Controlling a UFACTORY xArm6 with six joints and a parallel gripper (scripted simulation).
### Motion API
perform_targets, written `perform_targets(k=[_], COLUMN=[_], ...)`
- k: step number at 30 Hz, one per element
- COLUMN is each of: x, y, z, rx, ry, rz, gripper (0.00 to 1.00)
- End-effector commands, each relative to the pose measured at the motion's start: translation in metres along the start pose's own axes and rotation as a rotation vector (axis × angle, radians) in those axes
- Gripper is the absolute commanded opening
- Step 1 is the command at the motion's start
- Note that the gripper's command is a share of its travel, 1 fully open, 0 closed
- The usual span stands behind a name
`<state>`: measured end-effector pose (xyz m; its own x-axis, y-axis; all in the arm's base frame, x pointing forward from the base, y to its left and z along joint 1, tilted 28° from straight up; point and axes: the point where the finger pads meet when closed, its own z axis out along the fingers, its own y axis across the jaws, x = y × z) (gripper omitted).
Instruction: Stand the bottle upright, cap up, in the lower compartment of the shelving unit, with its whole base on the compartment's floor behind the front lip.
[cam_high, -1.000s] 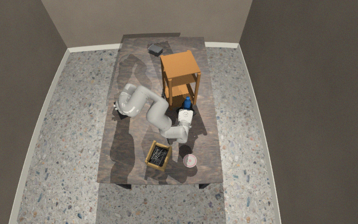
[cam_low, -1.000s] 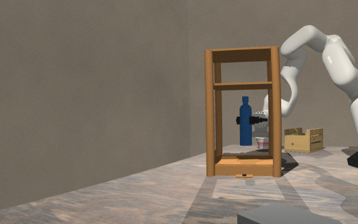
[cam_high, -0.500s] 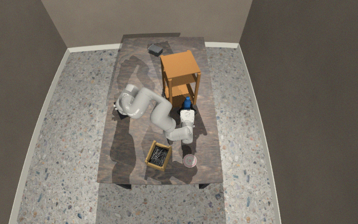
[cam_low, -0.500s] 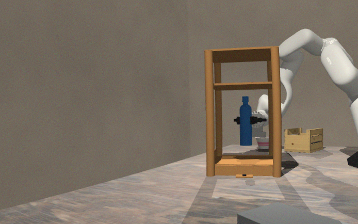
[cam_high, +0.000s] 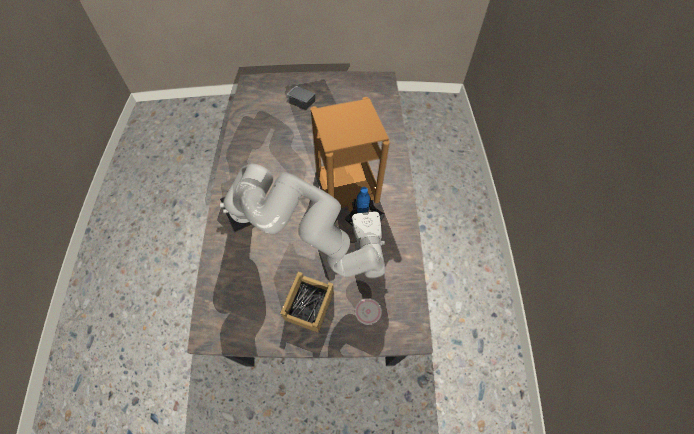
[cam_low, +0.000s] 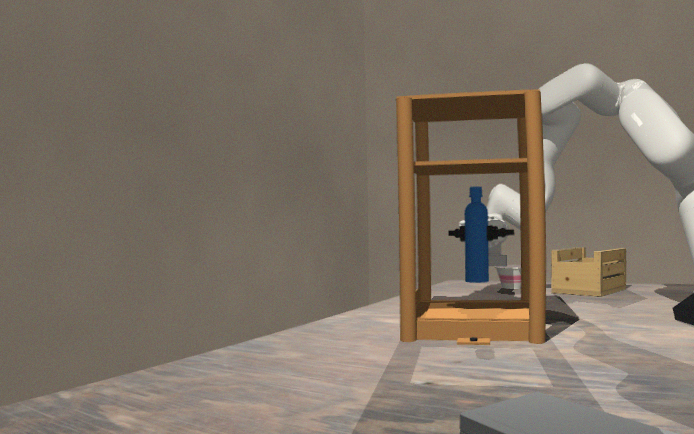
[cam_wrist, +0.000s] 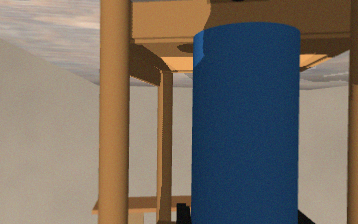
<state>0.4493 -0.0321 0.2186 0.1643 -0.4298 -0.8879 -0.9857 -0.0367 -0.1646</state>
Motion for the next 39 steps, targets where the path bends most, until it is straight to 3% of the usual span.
perform_targets(k=[1, 7, 29, 39], x=[-0.002, -0.001, -0.001, -0.001], y=[-0.001, 0.000, 0.001, 0.003], z=[0.000, 0.000, 0.006, 0.020], rx=[-0.074, -0.150, -0.151, -0.151], ry=[-0.001, 0.002, 0.002, 0.002], rz=[-0.005, -0.002, -0.002, -0.002], gripper=[0.00, 0.00, 0.00, 0.00])
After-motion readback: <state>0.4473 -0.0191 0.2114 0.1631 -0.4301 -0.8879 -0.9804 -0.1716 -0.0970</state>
